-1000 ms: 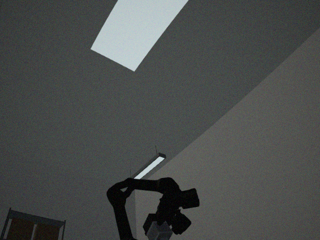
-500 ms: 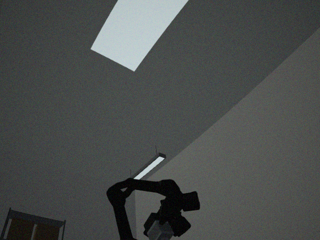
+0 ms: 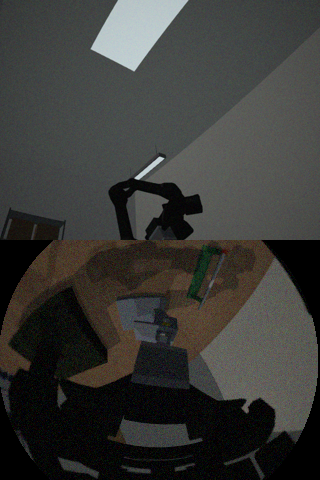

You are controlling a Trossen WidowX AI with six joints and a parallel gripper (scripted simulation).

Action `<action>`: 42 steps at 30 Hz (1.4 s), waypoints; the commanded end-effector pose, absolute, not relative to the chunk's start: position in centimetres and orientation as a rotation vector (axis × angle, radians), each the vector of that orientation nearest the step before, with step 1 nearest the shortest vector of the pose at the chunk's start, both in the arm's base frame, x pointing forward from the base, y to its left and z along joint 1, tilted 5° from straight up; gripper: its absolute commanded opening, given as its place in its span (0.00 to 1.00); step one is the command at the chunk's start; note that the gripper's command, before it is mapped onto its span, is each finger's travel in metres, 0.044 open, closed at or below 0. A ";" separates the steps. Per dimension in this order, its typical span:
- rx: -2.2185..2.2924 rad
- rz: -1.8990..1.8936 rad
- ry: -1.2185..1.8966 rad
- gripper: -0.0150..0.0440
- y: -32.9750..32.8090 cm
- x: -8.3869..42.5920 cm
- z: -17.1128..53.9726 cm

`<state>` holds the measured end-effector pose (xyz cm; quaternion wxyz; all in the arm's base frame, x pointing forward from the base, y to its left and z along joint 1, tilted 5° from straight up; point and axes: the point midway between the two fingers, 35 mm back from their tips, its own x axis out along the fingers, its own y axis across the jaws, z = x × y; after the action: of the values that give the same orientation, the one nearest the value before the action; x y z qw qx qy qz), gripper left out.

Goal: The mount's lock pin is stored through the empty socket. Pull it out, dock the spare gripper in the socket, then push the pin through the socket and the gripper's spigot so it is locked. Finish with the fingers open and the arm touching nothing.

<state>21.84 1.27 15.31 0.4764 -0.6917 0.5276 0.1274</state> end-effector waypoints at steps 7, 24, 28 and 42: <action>-1.704 0.300 1.290 0.25 1.2 22.6 14.2; -1.704 0.299 1.288 0.25 1.4 24.0 11.9; -1.704 0.299 1.288 0.25 1.4 24.1 11.7; -1.699 0.305 1.289 0.43 1.5 24.0 11.9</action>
<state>23.97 1.49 11.88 0.4731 -0.6950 0.5268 0.1251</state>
